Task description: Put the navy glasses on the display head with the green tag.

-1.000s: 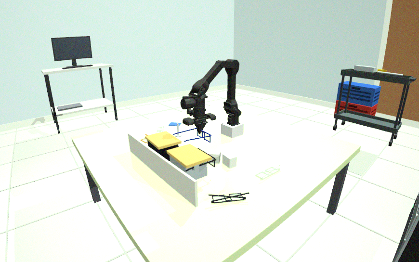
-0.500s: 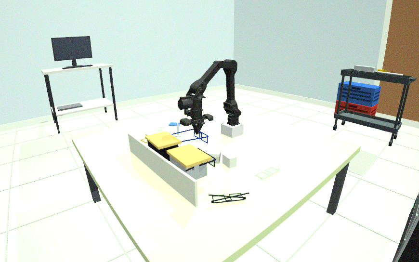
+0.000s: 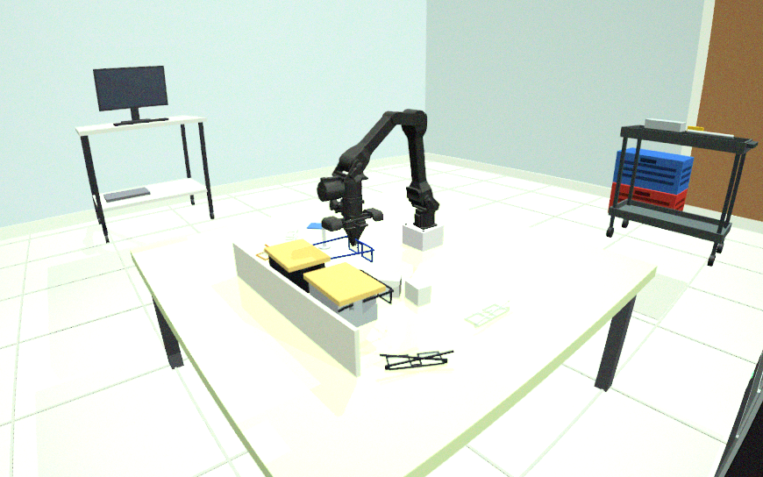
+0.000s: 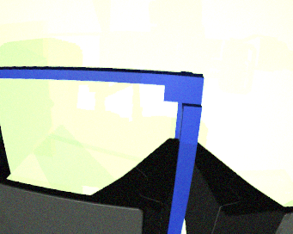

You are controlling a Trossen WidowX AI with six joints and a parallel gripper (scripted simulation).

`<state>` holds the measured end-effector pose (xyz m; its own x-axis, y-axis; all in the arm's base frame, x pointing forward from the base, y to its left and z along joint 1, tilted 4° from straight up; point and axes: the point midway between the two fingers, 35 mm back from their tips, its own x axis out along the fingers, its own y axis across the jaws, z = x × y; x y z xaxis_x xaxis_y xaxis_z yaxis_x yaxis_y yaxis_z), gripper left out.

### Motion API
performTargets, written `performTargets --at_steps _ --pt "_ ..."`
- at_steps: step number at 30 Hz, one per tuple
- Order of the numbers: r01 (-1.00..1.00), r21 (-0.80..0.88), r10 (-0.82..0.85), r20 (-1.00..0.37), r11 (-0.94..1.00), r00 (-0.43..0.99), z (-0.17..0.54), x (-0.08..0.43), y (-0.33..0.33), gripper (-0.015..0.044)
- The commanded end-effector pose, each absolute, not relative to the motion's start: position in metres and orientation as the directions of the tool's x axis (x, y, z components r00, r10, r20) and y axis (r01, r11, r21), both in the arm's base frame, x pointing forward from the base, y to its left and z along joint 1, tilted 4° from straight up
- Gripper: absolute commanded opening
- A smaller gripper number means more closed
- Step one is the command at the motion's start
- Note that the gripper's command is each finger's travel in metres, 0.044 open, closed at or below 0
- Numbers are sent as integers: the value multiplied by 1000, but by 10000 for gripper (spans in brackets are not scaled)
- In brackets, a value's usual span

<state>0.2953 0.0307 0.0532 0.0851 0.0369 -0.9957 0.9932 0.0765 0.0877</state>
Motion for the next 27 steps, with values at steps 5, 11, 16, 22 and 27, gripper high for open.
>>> performTargets --at_steps 5,11,16,22,27 --pt "993 90 34 -996 77 88 55 307 31 0" --pt "993 91 39 -995 77 88 55 314 31 0" --pt "993 91 46 -995 77 88 56 320 32 0" --pt "993 92 48 -995 77 88 57 327 32 0" --pt "993 92 48 -995 77 89 58 333 33 0"
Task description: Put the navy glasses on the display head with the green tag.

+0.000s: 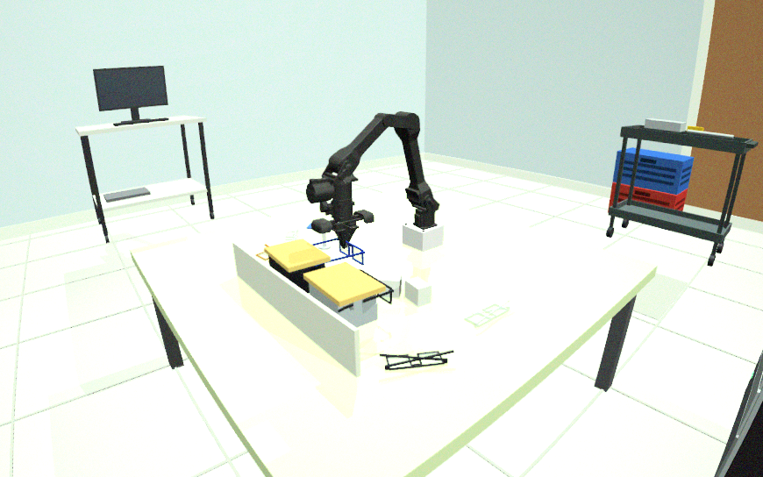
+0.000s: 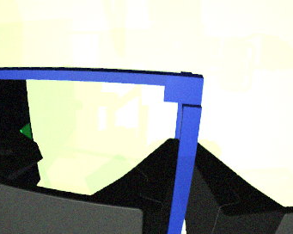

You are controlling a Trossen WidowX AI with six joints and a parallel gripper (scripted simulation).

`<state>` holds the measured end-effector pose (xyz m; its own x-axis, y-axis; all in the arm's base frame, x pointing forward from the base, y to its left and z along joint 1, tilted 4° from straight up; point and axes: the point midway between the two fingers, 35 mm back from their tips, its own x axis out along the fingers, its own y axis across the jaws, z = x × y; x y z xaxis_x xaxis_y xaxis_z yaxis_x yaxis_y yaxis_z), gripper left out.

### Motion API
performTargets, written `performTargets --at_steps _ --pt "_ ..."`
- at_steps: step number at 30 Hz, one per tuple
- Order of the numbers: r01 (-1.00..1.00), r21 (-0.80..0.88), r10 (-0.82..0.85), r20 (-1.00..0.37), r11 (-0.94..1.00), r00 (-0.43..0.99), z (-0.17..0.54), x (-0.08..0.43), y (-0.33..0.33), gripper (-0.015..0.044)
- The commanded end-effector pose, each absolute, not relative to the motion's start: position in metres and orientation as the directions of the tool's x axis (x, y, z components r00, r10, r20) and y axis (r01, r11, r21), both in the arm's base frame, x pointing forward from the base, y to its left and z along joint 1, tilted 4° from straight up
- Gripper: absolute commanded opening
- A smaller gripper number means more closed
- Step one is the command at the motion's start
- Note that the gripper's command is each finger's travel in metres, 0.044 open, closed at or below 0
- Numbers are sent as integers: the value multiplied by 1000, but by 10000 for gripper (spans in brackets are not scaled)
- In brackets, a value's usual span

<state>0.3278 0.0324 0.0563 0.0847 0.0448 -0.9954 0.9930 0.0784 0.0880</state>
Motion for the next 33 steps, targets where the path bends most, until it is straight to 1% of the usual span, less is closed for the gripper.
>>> performTargets --at_steps 1,33 --pt "993 92 48 -995 77 89 58 335 33 0" --pt "992 95 49 -995 77 92 62 376 36 0"
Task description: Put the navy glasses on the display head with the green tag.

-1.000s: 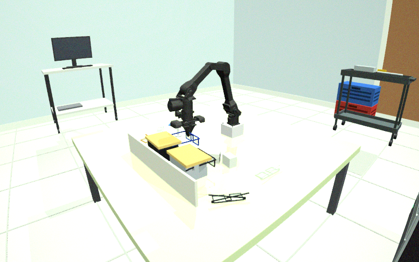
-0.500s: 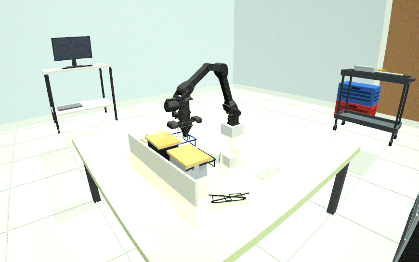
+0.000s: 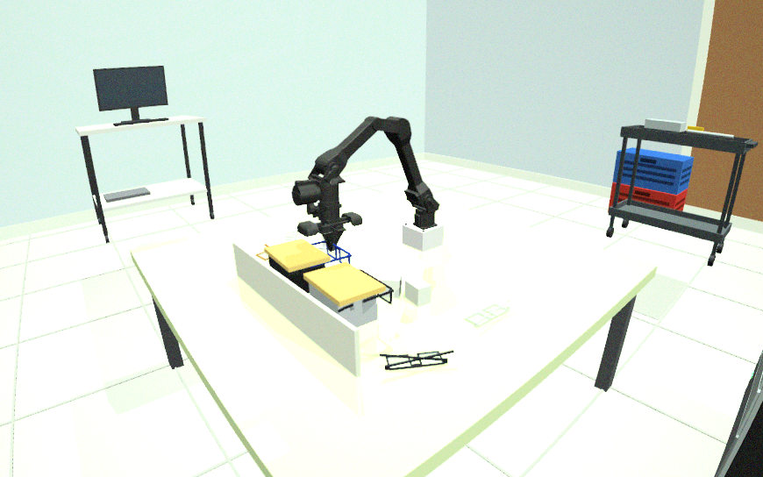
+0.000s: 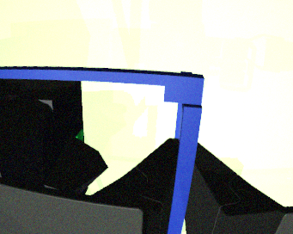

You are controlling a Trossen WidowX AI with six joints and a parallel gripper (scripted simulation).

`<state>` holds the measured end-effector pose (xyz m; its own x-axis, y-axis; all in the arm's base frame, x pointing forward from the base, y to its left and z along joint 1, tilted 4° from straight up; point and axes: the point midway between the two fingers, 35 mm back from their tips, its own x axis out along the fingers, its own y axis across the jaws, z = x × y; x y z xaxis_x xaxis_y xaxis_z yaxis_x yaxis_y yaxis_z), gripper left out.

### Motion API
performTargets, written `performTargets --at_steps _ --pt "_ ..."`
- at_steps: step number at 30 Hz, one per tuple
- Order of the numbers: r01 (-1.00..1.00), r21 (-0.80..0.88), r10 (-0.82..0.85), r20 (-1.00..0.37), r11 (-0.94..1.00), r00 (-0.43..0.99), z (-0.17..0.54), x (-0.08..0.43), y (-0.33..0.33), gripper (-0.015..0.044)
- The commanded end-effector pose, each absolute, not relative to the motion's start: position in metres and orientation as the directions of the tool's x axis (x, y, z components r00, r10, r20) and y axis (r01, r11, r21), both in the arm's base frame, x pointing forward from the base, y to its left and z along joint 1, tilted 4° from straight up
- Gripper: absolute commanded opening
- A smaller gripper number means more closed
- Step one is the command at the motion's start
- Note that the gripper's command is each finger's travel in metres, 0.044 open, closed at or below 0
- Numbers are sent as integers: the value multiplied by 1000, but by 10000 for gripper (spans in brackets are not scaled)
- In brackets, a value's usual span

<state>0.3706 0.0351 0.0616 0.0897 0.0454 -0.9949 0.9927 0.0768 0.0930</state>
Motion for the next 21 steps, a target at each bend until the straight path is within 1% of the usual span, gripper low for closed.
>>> performTargets --at_steps 1,21 --pt "992 96 49 -995 77 92 63 377 36 0" --pt "992 98 49 -994 77 94 64 404 38 0"
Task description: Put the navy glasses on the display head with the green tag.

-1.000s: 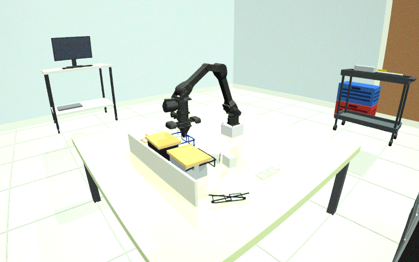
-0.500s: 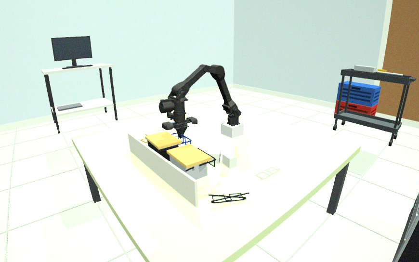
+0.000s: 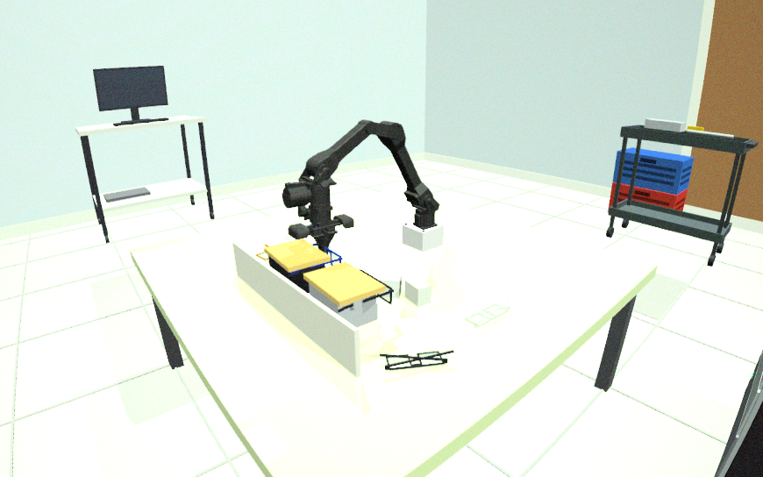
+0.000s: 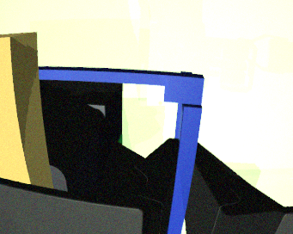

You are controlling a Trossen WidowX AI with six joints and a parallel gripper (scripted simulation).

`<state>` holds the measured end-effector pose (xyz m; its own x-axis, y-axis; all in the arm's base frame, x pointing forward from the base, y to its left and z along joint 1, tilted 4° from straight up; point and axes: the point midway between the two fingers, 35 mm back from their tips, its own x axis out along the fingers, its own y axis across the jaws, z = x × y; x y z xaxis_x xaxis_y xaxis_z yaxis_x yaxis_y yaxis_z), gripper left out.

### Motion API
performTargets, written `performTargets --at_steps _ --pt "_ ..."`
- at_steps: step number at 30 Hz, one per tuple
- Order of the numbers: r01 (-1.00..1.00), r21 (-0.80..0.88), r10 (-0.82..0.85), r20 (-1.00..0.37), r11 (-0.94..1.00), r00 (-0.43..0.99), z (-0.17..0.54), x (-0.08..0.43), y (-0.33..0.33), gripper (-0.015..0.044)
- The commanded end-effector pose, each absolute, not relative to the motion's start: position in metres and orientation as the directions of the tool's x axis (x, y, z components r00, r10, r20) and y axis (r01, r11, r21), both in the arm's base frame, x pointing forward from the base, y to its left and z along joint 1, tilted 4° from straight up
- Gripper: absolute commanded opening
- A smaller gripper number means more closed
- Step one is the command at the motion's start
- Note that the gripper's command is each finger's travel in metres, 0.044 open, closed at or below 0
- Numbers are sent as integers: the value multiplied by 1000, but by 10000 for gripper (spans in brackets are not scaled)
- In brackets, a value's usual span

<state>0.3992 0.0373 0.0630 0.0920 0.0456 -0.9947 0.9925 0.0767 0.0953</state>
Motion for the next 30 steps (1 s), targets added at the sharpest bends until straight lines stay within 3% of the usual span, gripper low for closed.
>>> performTargets --at_steps 1,30 --pt "992 98 49 -994 77 94 64 404 38 0" --pt "992 98 49 -994 77 94 60 407 38 0"
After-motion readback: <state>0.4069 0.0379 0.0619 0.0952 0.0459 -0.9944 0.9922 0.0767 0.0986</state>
